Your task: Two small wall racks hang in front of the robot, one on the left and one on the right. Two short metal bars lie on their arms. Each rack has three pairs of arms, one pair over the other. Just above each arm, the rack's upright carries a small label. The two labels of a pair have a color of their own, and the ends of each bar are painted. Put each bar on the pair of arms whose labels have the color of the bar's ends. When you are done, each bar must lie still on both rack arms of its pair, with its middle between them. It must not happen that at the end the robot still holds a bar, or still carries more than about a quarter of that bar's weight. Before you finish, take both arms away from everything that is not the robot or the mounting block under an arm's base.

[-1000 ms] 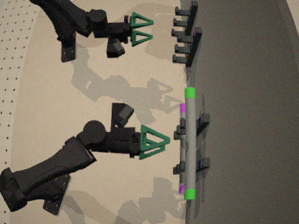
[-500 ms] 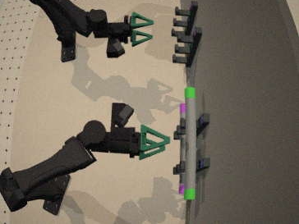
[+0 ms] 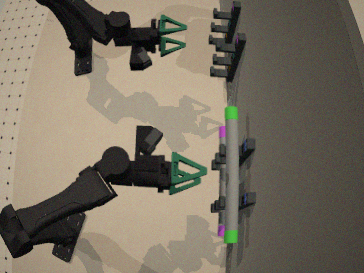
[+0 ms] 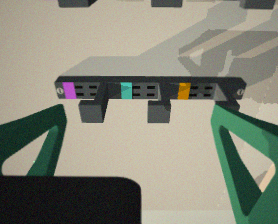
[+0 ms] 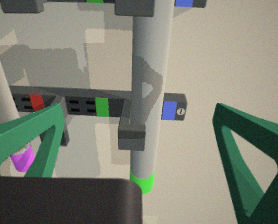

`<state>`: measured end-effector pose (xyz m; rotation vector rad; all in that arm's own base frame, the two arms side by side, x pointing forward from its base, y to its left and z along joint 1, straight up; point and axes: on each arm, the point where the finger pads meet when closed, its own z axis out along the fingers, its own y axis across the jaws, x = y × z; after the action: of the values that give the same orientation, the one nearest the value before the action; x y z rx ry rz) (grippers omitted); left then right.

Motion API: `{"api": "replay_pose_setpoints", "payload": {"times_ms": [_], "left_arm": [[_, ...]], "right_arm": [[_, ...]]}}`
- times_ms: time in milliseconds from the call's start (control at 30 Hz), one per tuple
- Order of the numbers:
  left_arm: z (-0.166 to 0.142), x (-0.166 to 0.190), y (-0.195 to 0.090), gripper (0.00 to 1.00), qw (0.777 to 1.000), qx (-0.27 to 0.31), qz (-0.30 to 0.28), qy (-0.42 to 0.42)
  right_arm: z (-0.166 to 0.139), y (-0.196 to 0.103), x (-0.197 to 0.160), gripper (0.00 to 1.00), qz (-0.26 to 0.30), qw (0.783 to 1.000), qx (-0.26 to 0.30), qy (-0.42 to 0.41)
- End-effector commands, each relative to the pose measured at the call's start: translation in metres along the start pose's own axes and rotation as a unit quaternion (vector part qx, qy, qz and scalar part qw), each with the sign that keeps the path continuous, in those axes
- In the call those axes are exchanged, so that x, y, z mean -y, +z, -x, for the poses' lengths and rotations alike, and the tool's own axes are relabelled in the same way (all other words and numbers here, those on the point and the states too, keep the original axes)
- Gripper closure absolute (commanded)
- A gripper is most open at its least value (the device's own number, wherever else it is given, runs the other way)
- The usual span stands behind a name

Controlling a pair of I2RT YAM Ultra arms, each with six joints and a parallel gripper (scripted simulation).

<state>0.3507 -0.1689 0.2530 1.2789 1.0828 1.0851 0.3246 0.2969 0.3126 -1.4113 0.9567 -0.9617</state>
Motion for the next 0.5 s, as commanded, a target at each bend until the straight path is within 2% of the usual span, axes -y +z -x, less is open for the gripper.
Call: {"api": "replay_pose_setpoints", "payload": {"times_ms": [0,467], "left_arm": [[0.0021,0.0043,-0.0013,0.0,1.0,0.001,-0.002,0.001],[0.0021,0.0043,-0.0013,0.0,1.0,0.001,-0.002,0.001]], "right_arm": [[-0.0059,-0.0001,0.0269,0.0,-0.022,1.0,-0.003,0.018],[-0.0069,-0.0012,0.0299,0.0,-0.022,1.0,-0.003,0.018]]}}
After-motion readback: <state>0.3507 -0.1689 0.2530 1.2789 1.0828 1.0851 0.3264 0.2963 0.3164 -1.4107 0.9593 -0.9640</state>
